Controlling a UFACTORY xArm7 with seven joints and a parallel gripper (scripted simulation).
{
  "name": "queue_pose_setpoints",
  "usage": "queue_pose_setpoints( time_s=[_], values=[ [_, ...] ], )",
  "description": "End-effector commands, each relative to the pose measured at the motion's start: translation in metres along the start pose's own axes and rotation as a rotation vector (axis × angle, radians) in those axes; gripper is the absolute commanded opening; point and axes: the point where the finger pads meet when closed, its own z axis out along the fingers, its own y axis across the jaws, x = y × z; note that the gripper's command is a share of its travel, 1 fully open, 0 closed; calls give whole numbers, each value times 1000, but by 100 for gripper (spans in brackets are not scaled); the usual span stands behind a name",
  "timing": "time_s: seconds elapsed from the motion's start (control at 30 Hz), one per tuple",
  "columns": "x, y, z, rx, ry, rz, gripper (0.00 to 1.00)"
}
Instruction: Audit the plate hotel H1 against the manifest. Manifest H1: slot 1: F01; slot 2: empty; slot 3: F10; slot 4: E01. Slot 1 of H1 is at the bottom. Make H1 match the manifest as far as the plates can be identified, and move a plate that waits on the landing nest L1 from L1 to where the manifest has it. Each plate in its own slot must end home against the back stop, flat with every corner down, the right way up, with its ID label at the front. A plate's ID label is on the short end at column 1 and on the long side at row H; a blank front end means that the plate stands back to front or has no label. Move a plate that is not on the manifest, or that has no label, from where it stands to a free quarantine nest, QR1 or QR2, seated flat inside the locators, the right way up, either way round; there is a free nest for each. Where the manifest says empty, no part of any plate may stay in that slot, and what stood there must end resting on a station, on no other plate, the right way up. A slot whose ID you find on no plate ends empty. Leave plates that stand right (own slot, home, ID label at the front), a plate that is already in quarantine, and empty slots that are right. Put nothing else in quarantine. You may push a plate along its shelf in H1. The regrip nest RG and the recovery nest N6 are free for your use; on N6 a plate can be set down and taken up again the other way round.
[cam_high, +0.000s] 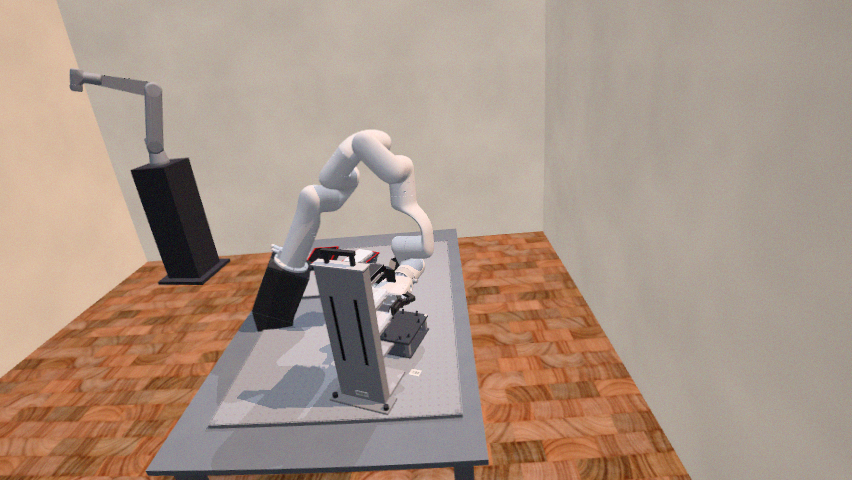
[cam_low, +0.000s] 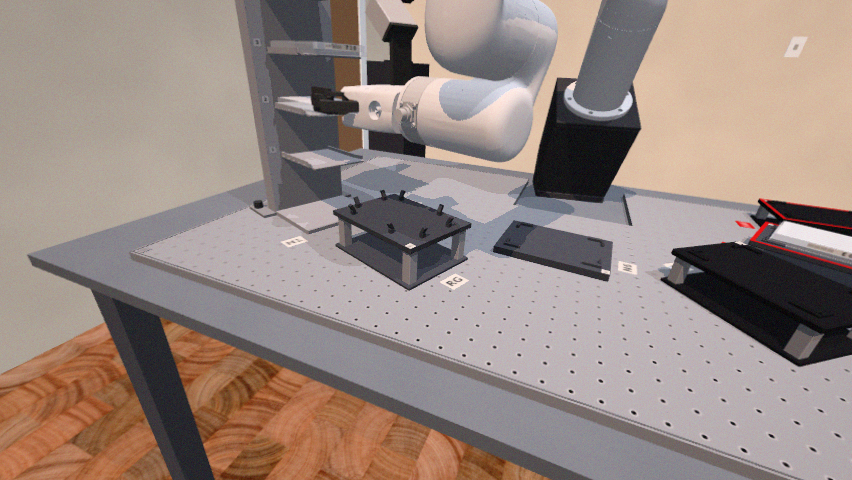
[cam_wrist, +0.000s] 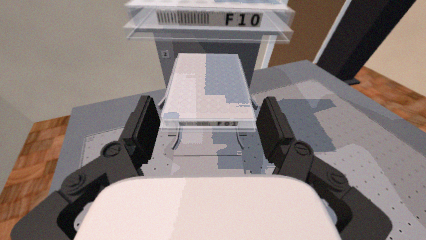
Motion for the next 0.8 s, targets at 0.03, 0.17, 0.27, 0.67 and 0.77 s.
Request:
queue_pose_setpoints(
  time_s=[0.03,0.17,0.27,0.67,0.77],
  values=[
    [1,-1,4,0,1,3,100],
    [1,-1,6,0,1,3,100],
    [1,-1,8,0,1,3,100],
    [1,-1,14,0,1,3,100],
    [1,-1,14,0,1,3,100]
  ],
)
